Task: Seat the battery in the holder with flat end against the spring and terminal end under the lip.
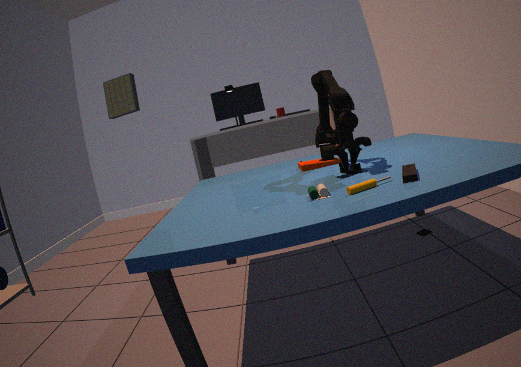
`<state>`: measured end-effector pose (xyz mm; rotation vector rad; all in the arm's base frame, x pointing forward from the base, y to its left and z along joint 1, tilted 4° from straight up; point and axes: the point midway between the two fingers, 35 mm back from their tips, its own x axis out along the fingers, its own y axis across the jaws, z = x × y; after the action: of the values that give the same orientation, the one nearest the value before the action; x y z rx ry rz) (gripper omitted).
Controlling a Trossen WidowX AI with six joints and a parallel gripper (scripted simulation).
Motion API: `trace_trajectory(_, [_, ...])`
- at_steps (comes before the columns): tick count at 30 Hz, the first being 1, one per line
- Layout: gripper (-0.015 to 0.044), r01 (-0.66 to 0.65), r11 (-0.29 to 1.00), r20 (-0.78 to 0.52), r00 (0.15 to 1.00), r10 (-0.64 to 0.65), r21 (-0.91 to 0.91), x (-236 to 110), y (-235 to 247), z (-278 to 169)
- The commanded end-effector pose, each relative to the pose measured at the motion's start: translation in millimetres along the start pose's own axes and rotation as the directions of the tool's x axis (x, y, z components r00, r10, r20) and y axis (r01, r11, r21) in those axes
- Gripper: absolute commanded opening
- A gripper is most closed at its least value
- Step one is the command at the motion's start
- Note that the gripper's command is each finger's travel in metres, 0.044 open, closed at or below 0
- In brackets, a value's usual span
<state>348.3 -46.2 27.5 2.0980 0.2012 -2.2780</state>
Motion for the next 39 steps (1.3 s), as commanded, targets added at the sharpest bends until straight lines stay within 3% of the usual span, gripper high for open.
trace_trajectory(1, [0.0085, 0.004, 1.0, -0.024, 1.0, -0.004, -0.006, 0.4, -0.9, -0.9])
trace_trajectory(39, [0.0085, -0.004, 1.0, -0.073, 0.997, 0.003, -0.007, 3.6, -1.5, 15.1])
